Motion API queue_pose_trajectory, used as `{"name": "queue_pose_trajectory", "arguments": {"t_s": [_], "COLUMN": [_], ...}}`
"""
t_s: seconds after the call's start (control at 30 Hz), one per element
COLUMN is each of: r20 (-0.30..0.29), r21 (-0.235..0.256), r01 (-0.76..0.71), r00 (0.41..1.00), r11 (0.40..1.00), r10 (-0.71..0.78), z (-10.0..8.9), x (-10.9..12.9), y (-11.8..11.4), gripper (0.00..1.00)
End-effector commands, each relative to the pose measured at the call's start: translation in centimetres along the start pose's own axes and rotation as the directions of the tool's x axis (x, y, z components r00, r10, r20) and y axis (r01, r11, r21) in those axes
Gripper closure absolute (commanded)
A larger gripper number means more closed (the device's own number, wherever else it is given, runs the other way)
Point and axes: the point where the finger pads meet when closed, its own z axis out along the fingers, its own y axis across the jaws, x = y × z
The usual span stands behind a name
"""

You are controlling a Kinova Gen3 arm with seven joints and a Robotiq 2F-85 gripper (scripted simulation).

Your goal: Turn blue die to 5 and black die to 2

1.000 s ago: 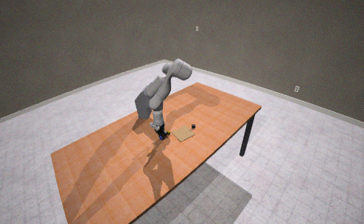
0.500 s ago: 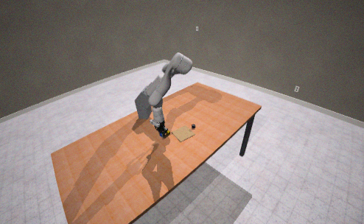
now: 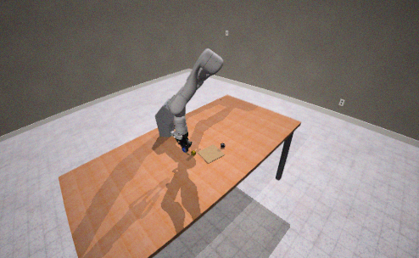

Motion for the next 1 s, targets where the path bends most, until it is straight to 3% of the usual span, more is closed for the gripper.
{"name": "queue_pose_trajectory", "arguments": {"t_s": [0.0,0.73,0.97], "r20": [-0.012,-0.012,-0.014], "r21": [0.012,0.012,0.009], "r01": [-0.005,-0.005,-0.019], "r00": [1.000,1.000,1.000], "r11": [1.000,1.000,1.000], "r10": [0.005,0.005,0.019], "z": [-1.4,-2.1,-2.2], "x": [0.3,0.3,-0.8], "y": [-0.3,-0.4,-2.2], "gripper": [0.79,0.79,0.79]}}
